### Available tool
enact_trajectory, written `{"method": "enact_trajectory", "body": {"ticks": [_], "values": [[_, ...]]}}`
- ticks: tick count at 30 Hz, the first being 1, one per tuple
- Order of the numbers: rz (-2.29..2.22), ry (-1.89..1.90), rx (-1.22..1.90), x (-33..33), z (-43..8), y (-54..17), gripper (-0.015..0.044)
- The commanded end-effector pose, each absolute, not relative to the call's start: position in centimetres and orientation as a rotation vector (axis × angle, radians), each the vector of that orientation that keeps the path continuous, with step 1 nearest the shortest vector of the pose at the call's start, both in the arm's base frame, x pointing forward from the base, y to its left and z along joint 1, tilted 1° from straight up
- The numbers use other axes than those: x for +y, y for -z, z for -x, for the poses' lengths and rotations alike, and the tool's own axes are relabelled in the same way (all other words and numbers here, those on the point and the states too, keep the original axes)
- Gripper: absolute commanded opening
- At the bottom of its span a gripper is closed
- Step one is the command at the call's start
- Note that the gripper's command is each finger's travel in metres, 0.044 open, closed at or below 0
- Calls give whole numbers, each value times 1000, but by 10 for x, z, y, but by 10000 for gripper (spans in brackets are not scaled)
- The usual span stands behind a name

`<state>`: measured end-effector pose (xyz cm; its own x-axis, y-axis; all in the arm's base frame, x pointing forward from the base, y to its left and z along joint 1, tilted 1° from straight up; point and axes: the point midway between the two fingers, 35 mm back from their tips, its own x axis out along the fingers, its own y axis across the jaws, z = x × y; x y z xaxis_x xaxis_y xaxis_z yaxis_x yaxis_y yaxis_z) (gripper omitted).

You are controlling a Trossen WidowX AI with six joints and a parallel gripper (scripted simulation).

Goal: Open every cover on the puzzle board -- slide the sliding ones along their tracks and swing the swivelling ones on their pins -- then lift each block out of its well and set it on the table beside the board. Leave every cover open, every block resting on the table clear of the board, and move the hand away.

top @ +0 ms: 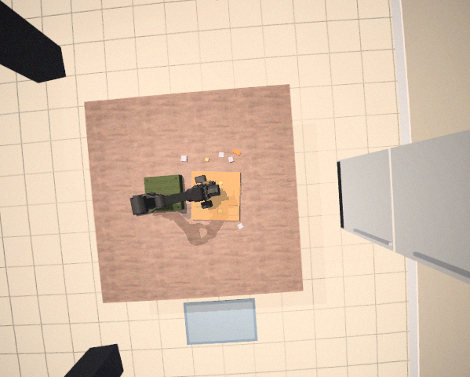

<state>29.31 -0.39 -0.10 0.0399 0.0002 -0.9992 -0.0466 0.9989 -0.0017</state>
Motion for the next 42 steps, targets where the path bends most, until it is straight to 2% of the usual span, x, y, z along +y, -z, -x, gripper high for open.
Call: {"method": "enact_trajectory", "body": {"ticks": [1,23,26,35,42], "values": [[42,-31,1532,-5,-293,1,80],[42,-31,1532,-5,-293,1,80],[39,-35,1533,-4,-294,-8,144],[47,-27,1547,-6,-290,-60,144],[47,-26,1548,-7,-290,-57,144]]}}
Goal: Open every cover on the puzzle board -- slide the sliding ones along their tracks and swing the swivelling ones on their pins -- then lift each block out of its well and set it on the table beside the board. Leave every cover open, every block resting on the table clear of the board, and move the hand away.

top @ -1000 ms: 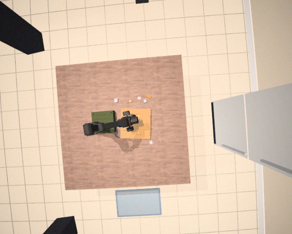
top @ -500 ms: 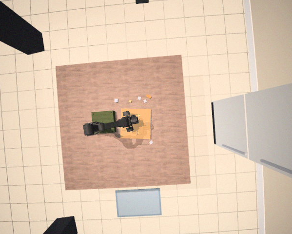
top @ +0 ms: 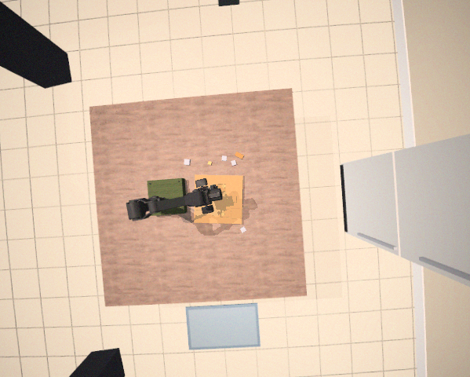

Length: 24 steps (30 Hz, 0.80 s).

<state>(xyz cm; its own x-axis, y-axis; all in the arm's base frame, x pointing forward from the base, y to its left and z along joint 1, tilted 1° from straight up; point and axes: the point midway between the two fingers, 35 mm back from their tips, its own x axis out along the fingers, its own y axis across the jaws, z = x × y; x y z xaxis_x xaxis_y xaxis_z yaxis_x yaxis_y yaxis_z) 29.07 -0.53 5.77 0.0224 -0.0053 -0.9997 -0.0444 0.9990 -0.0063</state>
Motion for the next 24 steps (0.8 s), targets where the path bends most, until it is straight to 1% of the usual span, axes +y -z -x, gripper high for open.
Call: {"method": "enact_trajectory", "body": {"ticks": [1,12,24], "values": [[47,-26,1548,-7,-291,-54,144],[47,-26,1548,-8,-290,-24,144],[47,-26,1548,-8,-290,-24,144]]}}
